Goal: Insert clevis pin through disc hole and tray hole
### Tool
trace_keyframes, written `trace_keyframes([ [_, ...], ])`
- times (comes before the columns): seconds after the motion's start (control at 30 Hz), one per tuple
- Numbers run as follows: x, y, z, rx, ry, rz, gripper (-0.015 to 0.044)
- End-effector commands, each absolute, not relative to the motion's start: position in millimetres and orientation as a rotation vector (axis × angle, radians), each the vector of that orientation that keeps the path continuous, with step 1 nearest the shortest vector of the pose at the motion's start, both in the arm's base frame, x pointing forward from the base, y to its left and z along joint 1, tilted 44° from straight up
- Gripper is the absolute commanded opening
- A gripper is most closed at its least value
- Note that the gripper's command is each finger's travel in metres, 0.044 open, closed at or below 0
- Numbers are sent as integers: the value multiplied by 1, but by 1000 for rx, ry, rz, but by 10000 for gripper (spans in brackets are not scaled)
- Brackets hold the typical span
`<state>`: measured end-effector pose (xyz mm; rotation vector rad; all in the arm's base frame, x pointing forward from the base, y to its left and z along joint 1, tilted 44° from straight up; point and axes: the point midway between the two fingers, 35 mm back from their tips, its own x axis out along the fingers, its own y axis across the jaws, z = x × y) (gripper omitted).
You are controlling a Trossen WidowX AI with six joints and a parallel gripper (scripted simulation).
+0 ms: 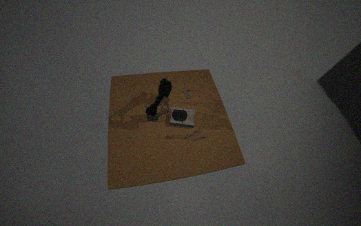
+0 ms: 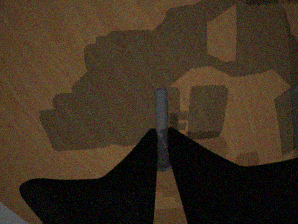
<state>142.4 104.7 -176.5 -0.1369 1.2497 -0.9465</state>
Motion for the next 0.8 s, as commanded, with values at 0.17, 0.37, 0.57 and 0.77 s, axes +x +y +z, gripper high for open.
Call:
trace_keyframes([
  [0.17,141,92,-187,-147,1248,-951,0],
  [0.37,141,85,-194,-147,1248,-951,0],
  [0.57,141,78,-201,-147,1247,-951,0],
  [0.77,141,71,-209,-147,1247,-952,0],
])
